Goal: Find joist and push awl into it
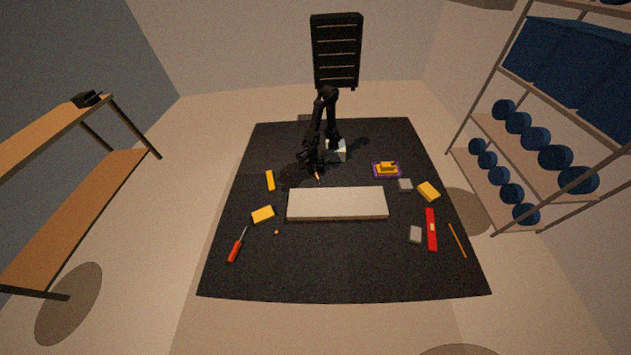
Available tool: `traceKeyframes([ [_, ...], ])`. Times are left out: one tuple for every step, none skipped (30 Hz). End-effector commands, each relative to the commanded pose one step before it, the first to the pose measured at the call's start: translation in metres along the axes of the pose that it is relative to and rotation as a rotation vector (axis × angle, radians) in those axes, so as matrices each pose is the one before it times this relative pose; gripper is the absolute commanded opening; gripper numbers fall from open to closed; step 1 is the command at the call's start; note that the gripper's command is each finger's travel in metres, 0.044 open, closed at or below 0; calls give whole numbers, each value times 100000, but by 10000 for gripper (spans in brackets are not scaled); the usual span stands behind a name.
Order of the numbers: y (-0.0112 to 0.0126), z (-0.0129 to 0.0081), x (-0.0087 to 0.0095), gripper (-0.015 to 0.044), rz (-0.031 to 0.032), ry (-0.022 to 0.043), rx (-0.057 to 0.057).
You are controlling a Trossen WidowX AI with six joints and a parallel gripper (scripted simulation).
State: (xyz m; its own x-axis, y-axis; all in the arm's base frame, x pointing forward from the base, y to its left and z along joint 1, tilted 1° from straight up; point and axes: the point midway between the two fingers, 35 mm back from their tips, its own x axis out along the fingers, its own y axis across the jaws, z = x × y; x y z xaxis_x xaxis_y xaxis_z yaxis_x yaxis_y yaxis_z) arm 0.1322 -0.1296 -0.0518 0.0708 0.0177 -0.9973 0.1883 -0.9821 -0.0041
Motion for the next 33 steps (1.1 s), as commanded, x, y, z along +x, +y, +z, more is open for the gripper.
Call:
traceKeyframes([
  [468, -344, -1005, 0, 725, 298, -598],
  [121, -109, -463, 0, 18, 11, -1],
  [117, -109, -506, 0, 18, 11, -1],
  [104, -103, -525, 0, 17, 10, -1],
  [90, -95, -537, 0, 15, 9, -1],
  [74, -86, -546, 0, 13, 8, -1],
  [59, -77, -555, 0, 12, 7, -1],
  [43, -68, -564, 0, 10, 6, -1],
  [27, -59, -572, 0, 8, 5, -1],
  [10, -49, -579, 0, 6, 4, 0],
  [-6, -40, -586, 0, 4, 3, 0],
  [-23, -30, -592, 0, 3, 2, 0],
  [-40, -20, -598, 0, 1, 0, 0],
  [-58, -9, -603, 0, -1, -1, 0],
  [-75, 1, -607, 0, -3, -2, 0],
  [-93, 12, -611, 0, -5, -3, 0],
  [-111, 22, -614, 0, -7, -4, 1],
  [-129, 33, -616, 0, -9, -6, 1],
  [-147, 44, -617, 0, -11, -7, 1],
  [-131, 44, -496, 0, -11, -6, 1],
  [-85, 30, -301, 0, -7, -4, 1],
  [-29, 11, -100, 0, -2, -2, 0],
  [0, 0, 0, 0, 0, 0, 0],
  [21, -42, 8, 0, 197, 378, -551],
  [42, -83, 16, 0, 403, 755, -1108],
  [64, -122, 23, 0, 612, 1107, -1644],
  [87, -160, 28, 0, 841, 1447, -2188],
  [113, -196, 33, 0, 1094, 1772, -2742],
  [138, -224, 35, 0, 1339, 2021, -3219],
  [154, -231, 33, 0, 1490, 2085, -3435],
  [163, -226, 30, 0, 1574, 2041, -3490],
  [170, -220, 26, 0, 1646, 1980, -3522],
  [178, -213, 23, 0, 1714, 1916, -3553],
])
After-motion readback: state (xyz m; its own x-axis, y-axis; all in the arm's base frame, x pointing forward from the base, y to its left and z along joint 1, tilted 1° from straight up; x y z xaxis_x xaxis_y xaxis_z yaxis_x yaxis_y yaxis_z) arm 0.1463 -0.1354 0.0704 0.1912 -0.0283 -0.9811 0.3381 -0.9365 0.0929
